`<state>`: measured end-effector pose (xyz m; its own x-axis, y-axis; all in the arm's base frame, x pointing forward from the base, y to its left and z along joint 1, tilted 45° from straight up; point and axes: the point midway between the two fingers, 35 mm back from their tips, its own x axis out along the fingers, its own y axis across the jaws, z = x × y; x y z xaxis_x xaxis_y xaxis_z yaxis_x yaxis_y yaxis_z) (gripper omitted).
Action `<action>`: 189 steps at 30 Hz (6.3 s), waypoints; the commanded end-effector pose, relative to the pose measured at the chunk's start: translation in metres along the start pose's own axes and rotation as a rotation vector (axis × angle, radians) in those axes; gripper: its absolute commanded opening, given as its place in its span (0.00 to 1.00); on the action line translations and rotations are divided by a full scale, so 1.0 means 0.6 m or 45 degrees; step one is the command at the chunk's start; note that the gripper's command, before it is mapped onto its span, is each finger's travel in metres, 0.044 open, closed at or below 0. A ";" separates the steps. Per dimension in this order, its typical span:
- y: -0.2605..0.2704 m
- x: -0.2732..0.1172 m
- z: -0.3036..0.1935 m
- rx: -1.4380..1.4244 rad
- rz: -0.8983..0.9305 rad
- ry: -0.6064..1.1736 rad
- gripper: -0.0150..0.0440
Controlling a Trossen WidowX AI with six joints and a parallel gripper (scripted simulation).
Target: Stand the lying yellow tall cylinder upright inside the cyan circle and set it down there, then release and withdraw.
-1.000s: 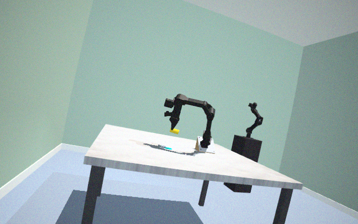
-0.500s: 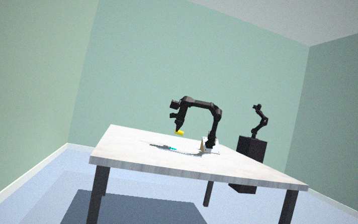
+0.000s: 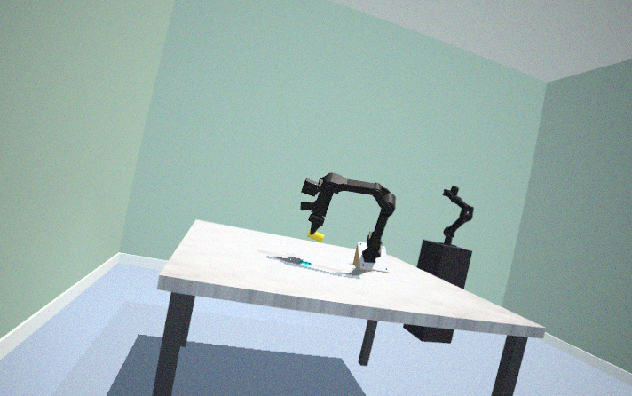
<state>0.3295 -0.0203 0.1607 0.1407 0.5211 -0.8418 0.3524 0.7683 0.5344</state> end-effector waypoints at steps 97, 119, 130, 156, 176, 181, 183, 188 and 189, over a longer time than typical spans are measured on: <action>-0.002 0.032 0.004 -0.018 -0.333 -0.715 0.43; 0.004 0.027 0.002 0.009 -0.323 -0.905 0.43; 0.007 0.023 0.000 0.028 -0.306 -1.001 0.43; 0.014 0.011 -0.008 0.085 -0.232 -1.227 0.43; 0.018 0.000 -0.019 0.142 -0.145 -1.395 0.43; 0.019 -0.003 -0.022 0.158 -0.119 -1.436 0.43; 0.019 -0.005 -0.024 0.164 -0.108 -1.452 0.43; 0.019 -0.008 -0.027 0.182 -0.080 -1.492 0.43; 0.019 -0.008 -0.028 0.185 -0.075 -1.500 0.43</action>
<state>0.3198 -0.0070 0.1709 0.8497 -0.2211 -0.4787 0.4781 0.7058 0.5228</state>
